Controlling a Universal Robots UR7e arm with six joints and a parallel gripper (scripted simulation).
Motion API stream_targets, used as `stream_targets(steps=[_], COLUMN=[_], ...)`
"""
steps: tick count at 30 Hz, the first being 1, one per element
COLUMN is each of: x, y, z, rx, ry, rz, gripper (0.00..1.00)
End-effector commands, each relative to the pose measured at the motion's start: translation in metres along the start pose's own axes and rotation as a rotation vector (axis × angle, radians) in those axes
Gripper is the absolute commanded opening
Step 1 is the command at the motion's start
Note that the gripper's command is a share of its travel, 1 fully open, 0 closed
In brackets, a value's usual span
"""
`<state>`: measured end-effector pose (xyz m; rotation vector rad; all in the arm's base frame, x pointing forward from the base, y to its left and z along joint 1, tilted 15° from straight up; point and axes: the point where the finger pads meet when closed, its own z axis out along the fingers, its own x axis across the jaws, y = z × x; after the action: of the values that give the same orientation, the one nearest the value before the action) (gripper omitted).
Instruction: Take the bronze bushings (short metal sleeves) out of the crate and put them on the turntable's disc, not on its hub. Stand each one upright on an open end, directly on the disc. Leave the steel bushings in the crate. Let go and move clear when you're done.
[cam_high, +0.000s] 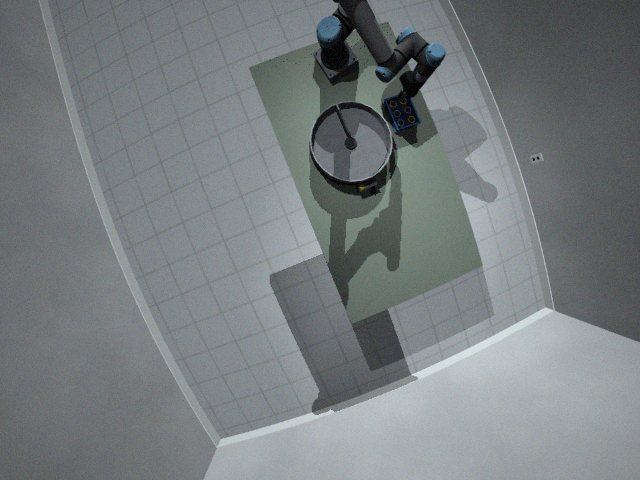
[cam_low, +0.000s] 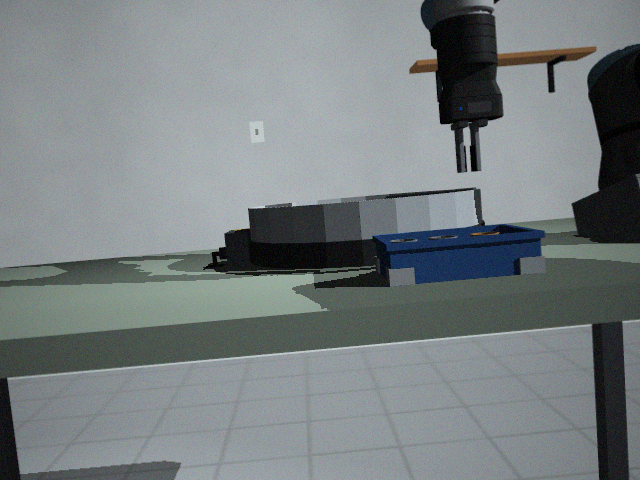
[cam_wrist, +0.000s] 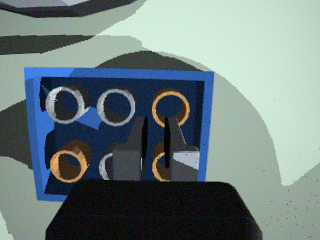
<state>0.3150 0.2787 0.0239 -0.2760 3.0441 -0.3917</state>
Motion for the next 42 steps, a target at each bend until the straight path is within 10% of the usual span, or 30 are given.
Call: stream_targets(steps=[1,26,42], x=[0.0,-0.001,-0.001], y=[0.0,0.001,0.001], z=[0.0,0.07,0.073], rx=[-0.001,-0.001,-0.001], ry=[-0.001,-0.001,-0.001], rz=[0.0,0.0,0.0], gripper=[0.36,0.36,0.36])
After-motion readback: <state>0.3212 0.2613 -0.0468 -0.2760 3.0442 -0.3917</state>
